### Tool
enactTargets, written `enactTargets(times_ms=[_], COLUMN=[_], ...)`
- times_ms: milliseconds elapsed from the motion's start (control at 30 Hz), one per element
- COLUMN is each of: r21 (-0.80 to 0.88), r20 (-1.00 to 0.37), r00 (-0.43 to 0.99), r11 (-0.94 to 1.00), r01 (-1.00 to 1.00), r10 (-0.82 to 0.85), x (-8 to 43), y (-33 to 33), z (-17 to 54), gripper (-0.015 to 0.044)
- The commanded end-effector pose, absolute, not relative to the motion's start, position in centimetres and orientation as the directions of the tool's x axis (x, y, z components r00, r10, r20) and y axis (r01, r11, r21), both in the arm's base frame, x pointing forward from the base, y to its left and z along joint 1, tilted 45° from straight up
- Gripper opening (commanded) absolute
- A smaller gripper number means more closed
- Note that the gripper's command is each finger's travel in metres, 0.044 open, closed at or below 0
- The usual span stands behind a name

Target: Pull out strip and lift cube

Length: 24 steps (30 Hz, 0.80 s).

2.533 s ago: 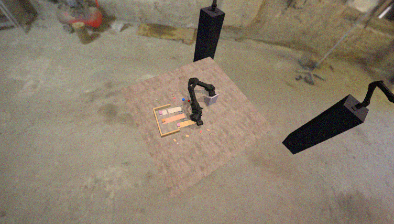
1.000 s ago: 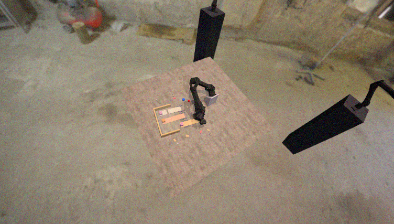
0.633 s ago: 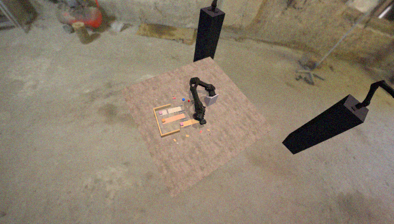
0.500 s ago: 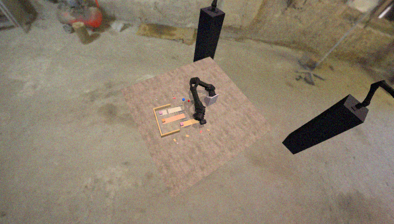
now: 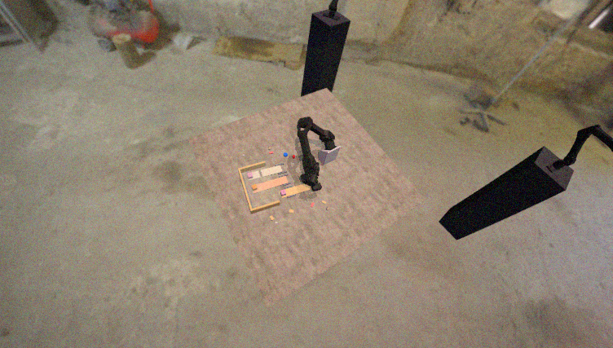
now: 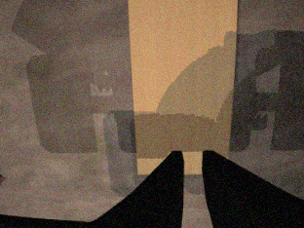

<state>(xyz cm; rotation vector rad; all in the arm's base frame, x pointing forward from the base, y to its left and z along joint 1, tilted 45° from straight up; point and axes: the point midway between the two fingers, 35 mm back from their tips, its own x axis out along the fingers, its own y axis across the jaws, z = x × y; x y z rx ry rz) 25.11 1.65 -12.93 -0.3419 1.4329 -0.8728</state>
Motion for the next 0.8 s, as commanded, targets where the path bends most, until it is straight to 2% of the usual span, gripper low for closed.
enactTargets(times_ms=[0, 400, 767], r21=[-0.677, -0.677, -0.677], r20=[-0.715, -0.714, -0.714], r00=[-0.089, -0.088, -0.087], r11=[0.654, 0.653, 0.653], r01=[0.338, 0.339, 0.34], r10=[-0.694, -0.694, -0.695], x=[26.9, 30.3, 33.6], y=[1.2, 0.4, -0.2], z=[-12.5, -11.5, -10.5], gripper=[0.0131, 0.044, 0.044])
